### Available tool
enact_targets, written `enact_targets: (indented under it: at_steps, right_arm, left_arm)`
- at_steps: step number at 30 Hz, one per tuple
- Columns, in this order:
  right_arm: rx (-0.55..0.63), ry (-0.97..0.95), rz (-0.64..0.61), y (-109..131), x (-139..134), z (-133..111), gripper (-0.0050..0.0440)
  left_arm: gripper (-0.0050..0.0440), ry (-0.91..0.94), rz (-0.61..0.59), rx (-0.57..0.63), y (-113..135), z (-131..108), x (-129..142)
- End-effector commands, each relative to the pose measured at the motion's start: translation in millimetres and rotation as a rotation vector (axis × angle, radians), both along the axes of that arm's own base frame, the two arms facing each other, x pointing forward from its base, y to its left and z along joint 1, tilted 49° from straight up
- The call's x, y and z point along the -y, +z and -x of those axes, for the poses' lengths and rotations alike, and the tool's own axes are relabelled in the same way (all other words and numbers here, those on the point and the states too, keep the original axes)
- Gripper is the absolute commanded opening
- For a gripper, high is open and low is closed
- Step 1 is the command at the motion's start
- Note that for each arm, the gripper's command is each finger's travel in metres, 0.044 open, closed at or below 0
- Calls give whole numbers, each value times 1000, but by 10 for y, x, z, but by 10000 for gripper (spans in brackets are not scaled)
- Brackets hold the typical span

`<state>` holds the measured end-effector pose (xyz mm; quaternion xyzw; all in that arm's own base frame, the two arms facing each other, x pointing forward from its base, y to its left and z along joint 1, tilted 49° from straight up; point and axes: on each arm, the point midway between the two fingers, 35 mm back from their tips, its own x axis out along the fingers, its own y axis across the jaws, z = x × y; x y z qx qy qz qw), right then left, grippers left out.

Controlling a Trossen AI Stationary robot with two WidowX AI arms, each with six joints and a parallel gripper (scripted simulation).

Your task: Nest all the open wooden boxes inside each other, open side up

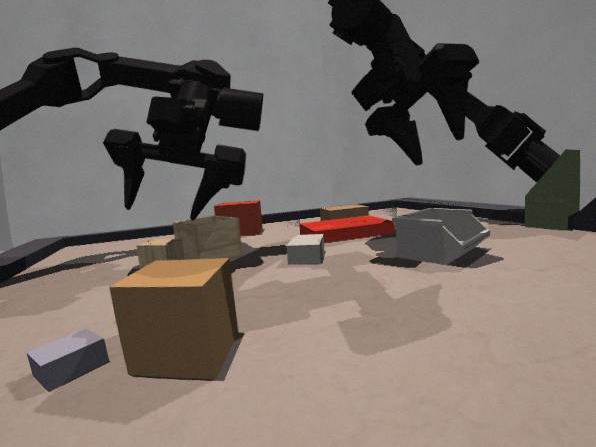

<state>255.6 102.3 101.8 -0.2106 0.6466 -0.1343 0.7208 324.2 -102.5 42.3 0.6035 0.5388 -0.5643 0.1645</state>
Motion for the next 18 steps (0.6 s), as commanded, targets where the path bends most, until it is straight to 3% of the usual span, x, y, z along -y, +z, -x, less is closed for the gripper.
enact_targets:
  at_steps: [1,10,18]
  right_arm:
    - [61,-23,156,18,-131,46,400]
    - [166,14,292,43,-275,96,400]
    - [177,19,307,48,-276,115,400]
  left_arm:
    - [400,-154,87,-123,-11,47,4]
    - [400,-299,175,-230,-28,83,5]
    - [400,-323,182,-245,-53,83,1]
